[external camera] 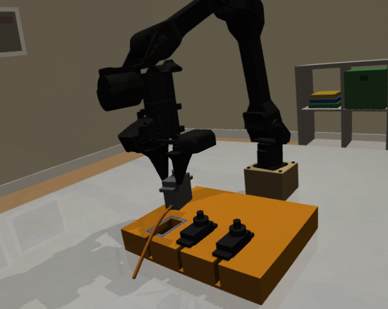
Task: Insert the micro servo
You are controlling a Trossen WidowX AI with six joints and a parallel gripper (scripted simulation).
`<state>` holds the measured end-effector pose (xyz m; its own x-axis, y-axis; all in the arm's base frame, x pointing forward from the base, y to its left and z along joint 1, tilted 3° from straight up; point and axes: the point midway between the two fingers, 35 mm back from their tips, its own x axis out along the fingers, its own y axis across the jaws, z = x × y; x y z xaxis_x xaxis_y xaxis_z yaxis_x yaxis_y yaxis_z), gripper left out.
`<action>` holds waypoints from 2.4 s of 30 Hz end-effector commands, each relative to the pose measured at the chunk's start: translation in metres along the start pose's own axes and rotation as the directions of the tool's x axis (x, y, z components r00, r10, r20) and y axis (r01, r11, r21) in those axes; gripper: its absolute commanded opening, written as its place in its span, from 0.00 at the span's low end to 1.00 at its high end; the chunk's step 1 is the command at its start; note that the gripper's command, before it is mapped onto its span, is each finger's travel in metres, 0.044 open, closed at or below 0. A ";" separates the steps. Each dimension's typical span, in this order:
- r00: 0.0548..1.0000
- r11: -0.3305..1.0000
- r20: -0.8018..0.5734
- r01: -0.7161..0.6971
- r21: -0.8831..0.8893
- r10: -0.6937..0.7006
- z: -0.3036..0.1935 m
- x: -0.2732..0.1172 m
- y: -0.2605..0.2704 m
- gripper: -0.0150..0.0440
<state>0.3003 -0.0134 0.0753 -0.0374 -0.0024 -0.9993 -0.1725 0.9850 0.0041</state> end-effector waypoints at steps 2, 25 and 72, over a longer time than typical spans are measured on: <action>1.000 1.000 0.003 0.003 0.005 -0.003 0.022 -0.001 0.000 0.25; 1.000 1.000 0.005 0.003 0.005 -0.003 0.045 0.017 0.003 0.25; 1.000 0.977 0.005 0.002 0.213 -0.003 0.045 0.019 0.000 0.25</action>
<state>0.3438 -0.0052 0.0546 -0.0340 -0.0036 -0.9994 0.0344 0.9994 -0.0048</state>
